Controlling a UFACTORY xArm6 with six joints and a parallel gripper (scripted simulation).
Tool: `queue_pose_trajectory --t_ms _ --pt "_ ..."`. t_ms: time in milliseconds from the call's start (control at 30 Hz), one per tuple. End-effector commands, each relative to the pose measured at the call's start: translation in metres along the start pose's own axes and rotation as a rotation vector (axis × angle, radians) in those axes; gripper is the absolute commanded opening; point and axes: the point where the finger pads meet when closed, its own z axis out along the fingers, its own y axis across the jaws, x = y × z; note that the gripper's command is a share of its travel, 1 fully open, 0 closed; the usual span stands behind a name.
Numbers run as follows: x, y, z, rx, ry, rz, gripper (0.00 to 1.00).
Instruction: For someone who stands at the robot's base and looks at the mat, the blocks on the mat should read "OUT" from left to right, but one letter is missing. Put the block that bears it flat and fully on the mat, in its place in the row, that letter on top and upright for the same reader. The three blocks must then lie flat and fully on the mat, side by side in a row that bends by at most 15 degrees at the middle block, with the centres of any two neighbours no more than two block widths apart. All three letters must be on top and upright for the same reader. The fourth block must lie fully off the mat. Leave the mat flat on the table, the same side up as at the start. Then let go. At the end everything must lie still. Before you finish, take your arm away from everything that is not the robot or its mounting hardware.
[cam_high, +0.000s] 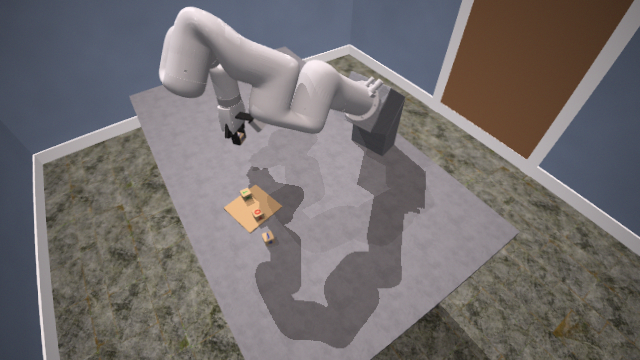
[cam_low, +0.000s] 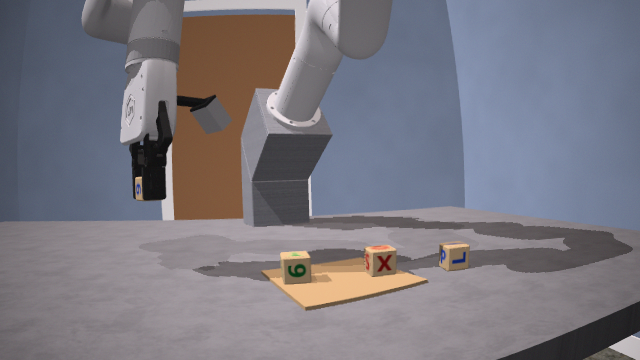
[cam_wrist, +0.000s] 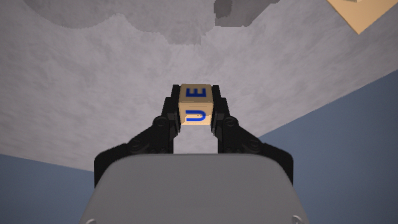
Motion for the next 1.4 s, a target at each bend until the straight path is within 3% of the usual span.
queue_pose_trajectory --t_ms 0,433,1367 --pt "0.0 0.0 -0.008 -0.001 0.001 0.0 0.27" --pt "0.0 0.004 -0.008 0.0 0.002 -0.032 0.27" --pt "0.031 0.082 -0.004 0.016 0.025 -0.846 0.27"
